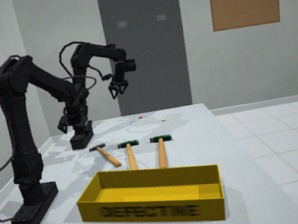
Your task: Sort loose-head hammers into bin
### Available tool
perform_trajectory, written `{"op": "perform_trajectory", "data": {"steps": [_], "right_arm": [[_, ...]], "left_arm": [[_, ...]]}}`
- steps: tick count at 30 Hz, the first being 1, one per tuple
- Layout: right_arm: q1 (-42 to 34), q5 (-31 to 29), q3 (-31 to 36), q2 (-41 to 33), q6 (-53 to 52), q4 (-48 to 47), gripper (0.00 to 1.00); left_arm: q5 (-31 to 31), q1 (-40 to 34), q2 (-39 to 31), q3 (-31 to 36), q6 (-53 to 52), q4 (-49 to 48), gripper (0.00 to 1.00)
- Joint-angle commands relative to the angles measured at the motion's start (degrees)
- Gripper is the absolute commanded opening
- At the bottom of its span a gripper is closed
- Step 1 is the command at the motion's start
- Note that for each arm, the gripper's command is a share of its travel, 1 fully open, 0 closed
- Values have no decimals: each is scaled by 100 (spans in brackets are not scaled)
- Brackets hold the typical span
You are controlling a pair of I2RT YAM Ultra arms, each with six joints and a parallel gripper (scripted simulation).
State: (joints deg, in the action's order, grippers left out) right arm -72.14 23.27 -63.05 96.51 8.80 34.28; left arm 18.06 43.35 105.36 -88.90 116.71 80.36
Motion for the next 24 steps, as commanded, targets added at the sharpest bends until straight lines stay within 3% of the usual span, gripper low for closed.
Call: {"op": "perform_trajectory", "data": {"steps": [1,18,22,23,24], "right_arm": [[-1,39,-76,-82,9,-19,100],[-1,3,-19,-23,0,-10,100],[120,-148,-50,41,367,167,55],[201,-193,-80,52,503,209,53],[308,-242,-85,67,645,255,53]], "left_arm": [[60,0,-91,-64,-1,43,100],[5,0,-41,-29,1,0,100],[-454,-94,-32,49,-329,145,55],[-627,-149,-23,67,-455,176,43],[-810,-221,-12,91,-590,211,42]]}}
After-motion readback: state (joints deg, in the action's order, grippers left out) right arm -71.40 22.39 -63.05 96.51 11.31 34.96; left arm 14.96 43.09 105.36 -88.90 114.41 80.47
